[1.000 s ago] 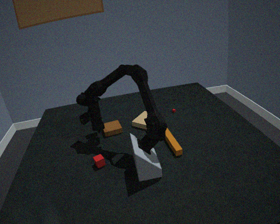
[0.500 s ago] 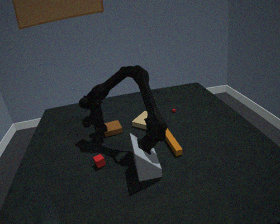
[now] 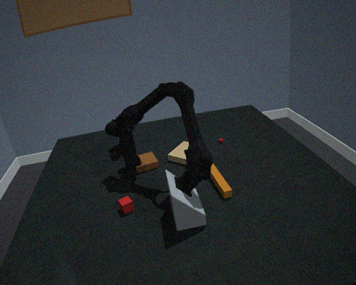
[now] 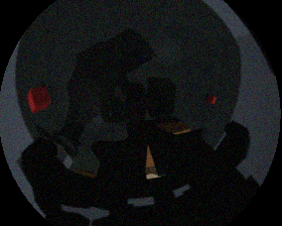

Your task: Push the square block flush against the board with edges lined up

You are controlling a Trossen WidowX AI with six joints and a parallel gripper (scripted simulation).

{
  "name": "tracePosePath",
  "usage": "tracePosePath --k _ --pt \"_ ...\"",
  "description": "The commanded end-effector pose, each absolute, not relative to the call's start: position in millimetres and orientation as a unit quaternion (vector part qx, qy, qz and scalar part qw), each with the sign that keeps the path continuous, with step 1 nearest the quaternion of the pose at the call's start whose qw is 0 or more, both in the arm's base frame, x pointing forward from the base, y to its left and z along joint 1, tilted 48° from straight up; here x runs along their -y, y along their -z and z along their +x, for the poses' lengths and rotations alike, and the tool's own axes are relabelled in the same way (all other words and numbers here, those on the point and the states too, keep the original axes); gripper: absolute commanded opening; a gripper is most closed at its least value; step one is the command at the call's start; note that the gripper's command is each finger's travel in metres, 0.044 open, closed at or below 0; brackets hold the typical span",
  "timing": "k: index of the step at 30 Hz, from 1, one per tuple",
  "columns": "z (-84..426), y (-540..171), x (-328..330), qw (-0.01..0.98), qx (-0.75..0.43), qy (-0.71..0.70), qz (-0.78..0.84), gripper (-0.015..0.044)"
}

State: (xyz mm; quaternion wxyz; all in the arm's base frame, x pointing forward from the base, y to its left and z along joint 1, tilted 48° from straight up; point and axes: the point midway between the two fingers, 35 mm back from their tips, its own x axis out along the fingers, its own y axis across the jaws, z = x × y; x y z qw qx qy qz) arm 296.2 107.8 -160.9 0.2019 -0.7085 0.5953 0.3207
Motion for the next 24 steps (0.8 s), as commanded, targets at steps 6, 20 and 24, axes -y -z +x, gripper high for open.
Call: tracePosePath --k 6,20,24 --pt "300 151 -97 0.198 -0.596 -0.319 -0.709 0.0" --pt "307 137 -84 0.198 -0.596 -0.319 -0.71 0.0" --pt "309 133 -81 0.198 -0.596 -0.319 -0.71 0.0"
